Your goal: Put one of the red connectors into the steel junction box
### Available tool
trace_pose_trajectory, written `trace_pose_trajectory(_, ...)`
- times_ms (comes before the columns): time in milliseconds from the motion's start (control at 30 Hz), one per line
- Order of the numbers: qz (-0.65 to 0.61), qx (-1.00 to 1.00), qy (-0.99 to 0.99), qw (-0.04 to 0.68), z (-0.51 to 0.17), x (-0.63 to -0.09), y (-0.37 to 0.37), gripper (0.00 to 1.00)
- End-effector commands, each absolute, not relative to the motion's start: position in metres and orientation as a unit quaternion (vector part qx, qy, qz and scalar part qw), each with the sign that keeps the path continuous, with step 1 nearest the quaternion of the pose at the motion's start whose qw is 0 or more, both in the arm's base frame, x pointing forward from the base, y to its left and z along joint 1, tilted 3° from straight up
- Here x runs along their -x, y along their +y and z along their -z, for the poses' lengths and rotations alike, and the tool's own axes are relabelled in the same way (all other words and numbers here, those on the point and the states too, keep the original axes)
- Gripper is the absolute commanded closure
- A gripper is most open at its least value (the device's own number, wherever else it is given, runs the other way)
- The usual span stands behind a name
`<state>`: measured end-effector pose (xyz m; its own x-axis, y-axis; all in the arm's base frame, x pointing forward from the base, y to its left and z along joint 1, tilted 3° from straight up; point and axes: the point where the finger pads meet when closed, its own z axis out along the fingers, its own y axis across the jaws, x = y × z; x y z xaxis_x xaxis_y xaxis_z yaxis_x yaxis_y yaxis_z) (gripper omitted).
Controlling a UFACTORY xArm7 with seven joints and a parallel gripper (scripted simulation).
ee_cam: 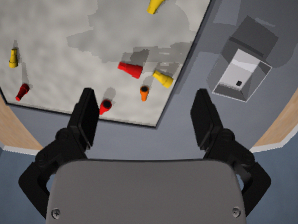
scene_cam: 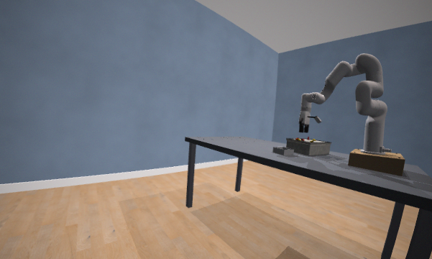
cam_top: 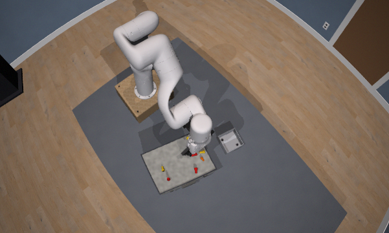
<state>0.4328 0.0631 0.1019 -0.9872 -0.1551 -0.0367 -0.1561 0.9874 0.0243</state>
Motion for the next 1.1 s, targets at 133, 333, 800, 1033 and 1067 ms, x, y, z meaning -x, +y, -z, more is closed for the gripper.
trace_pose_trajectory(133,-0.013,0.091,0.996,0.02,-0.1029,-0.4224,0.0767,0.0)
trace_pose_trajectory(333,-0.013,0.092,0.996,0.02,-0.1028,-0.4221,0.0771,0.0)
trace_pose_trajectory(800,-0.013,0.092,0.996,0.02,-0.1028,-0.4221,0.0771,0.0)
trace_pose_trajectory(1033,-0.013,0.092,0.996,0.02,-0.1028,-0.4221,0.0771,0.0)
trace_pose_trajectory(1067,-0.013,0.092,0.996,0.02,-0.1028,-0.4221,0.0771,0.0)
